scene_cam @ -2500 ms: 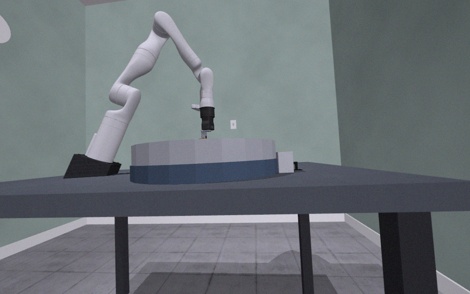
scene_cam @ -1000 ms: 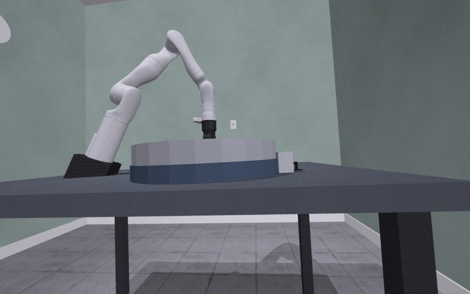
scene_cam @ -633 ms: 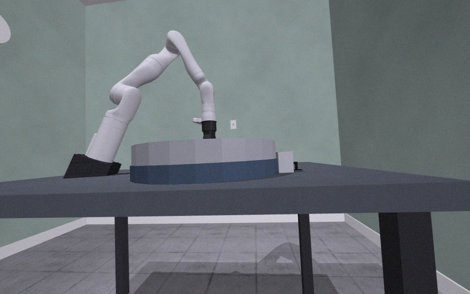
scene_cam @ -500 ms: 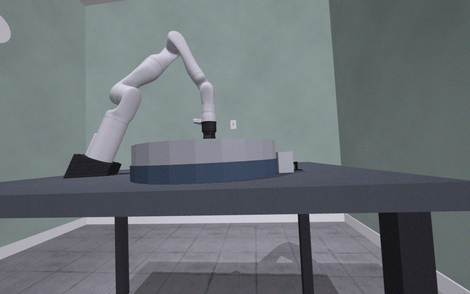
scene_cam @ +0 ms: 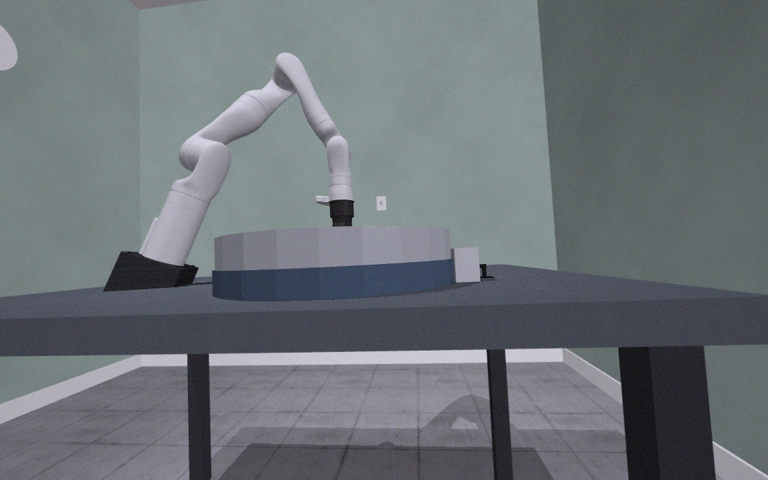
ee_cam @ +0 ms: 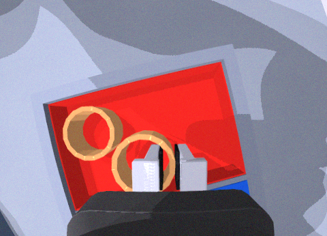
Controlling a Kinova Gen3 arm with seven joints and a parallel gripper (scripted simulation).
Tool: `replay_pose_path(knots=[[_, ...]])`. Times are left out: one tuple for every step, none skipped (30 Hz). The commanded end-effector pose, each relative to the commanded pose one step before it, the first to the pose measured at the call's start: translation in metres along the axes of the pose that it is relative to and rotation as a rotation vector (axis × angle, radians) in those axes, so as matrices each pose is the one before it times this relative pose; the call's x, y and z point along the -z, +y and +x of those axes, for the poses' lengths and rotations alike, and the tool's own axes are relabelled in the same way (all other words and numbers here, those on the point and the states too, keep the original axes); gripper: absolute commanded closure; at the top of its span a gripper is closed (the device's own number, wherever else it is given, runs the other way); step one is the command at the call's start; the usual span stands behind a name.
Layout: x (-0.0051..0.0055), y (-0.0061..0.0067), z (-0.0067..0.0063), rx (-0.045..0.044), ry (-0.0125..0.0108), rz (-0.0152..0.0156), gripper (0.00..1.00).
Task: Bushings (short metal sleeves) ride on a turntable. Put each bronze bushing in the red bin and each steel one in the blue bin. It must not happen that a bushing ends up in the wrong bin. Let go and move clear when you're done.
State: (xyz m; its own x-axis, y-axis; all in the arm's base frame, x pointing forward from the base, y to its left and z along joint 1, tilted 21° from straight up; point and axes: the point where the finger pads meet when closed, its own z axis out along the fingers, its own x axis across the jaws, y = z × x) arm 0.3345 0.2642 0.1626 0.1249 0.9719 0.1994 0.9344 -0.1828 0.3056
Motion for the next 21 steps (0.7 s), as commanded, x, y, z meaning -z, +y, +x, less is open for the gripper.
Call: replay_pose_path(knots=[[0.00023,0.00043,0.00005,-0.00068,0.00057,-0.00058,1.00],[-0.00111,-0.00011,0.00018,0.00032,0.00041,0.00008,1.00],[-0.00121,0.00001,-0.00002,-0.00004,-0.00004,-0.00001,1.00],[-0.00121,0.00001,-0.00002,-0.00004,-0.00004,-0.00001,1.00],[-0.00121,0.00001,-0.00002,-0.00004,-0.00004,-0.00001,1.00],[-0.00121,0.00001,-0.00002,-0.00004,-0.00004,-0.00001,1.00],[0.00000,0.00000,0.00000,0.00000,0.00000,0.00000,1.00],[0.00000,0.00000,0.00000,0.00000,0.00000,0.00000,1.00],[0.00000,0.00000,0.00000,0.00000,0.00000,0.00000,1.00],[-0.00121,0.00001,-0.00002,-0.00004,-0.00004,-0.00001,1.00],[0.00000,0.00000,0.00000,0.00000,0.00000,0.00000,1.00],[0.00000,0.00000,0.00000,0.00000,0.00000,0.00000,1.00],[-0.00121,0.00001,-0.00002,-0.00004,-0.00004,-0.00001,1.00],[-0.00121,0.00001,-0.00002,-0.00004,-0.00004,-0.00001,1.00],[-0.00121,0.00001,-0.00002,-0.00004,-0.00004,-0.00001,1.00],[-0.00121,0.00001,-0.00002,-0.00004,-0.00004,-0.00001,1.00],[0.00000,0.00000,0.00000,0.00000,0.00000,0.00000,1.00],[0.00000,0.00000,0.00000,0.00000,0.00000,0.00000,1.00],[0.00000,0.00000,0.00000,0.00000,0.00000,0.00000,1.00],[0.00000,0.00000,0.00000,0.00000,0.00000,0.00000,1.00],[0.00000,0.00000,0.00000,0.00000,0.00000,0.00000,1.00]])
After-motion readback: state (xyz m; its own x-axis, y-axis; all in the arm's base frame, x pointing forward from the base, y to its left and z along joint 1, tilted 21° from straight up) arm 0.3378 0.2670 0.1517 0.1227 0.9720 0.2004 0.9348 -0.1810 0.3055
